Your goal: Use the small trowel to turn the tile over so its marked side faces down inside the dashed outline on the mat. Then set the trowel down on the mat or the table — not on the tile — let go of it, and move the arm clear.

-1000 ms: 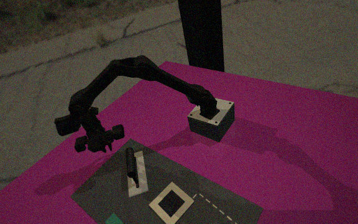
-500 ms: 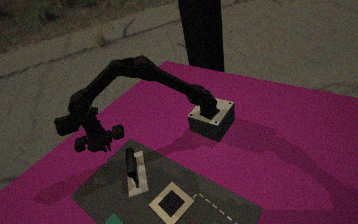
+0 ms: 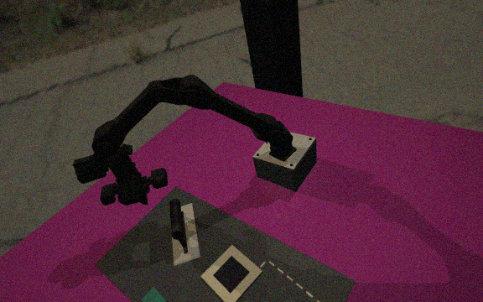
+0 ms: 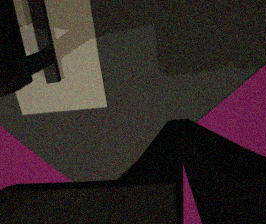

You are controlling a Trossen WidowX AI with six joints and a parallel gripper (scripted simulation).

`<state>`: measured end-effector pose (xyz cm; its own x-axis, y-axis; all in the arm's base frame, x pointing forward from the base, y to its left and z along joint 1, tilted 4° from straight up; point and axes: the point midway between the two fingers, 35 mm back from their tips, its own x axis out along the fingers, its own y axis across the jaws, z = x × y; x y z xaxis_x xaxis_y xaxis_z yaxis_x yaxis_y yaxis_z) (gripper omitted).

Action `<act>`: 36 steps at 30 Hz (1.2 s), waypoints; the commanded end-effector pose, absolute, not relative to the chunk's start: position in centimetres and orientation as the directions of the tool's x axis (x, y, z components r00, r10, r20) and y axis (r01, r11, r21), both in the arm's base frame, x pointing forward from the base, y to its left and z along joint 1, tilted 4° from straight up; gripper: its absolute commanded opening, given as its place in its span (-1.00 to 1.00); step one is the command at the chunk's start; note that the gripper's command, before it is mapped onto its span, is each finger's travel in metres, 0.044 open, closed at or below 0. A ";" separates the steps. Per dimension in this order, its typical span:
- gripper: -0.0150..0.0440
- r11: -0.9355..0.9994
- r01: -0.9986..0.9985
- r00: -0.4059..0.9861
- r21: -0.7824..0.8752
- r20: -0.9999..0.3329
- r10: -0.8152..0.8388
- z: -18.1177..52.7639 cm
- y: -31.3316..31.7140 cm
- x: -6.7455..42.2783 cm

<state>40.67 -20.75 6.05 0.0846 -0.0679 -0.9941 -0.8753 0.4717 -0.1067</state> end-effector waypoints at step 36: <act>-0.49 0.472 -0.875 0.085 -0.107 -0.994 -0.068 6.0 -20.8 40.7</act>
